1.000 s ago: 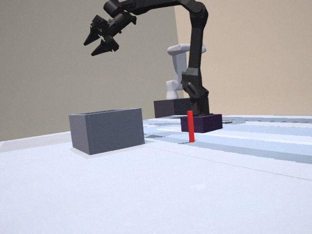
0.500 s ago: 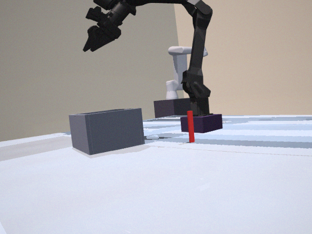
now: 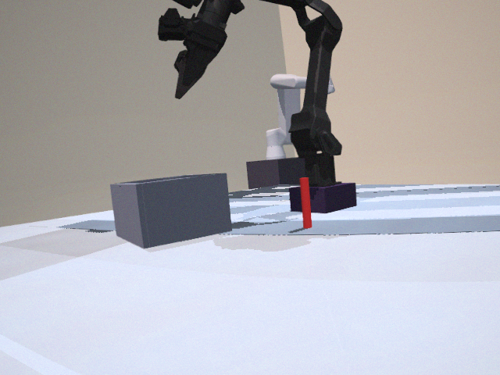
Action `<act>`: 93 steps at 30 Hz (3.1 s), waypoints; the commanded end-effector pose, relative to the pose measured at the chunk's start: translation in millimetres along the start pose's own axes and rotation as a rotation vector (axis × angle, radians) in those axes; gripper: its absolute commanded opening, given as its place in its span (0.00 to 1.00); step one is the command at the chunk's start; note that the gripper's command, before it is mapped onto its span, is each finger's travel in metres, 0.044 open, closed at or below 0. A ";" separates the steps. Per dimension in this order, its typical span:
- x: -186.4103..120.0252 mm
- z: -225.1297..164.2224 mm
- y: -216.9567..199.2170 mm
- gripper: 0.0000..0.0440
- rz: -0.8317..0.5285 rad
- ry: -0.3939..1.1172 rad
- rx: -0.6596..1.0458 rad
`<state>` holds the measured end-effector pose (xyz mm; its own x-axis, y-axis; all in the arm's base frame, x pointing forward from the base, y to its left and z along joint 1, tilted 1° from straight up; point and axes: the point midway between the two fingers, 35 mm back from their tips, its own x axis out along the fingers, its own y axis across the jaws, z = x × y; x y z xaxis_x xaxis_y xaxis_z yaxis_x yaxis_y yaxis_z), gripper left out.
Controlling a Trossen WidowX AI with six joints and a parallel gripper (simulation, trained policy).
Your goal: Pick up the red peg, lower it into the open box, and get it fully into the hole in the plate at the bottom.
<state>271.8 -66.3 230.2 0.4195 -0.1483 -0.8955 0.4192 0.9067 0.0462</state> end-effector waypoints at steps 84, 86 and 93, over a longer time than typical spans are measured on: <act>112.3 -182.6 83.5 0.00 -0.166 0.241 0.448; 107.9 -174.7 82.0 0.00 -0.163 0.222 0.436; 92.9 -145.9 76.4 0.00 -0.158 0.164 0.411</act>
<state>218.1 53.0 73.3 0.1815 -0.1636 -0.9697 0.7726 0.6337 0.0377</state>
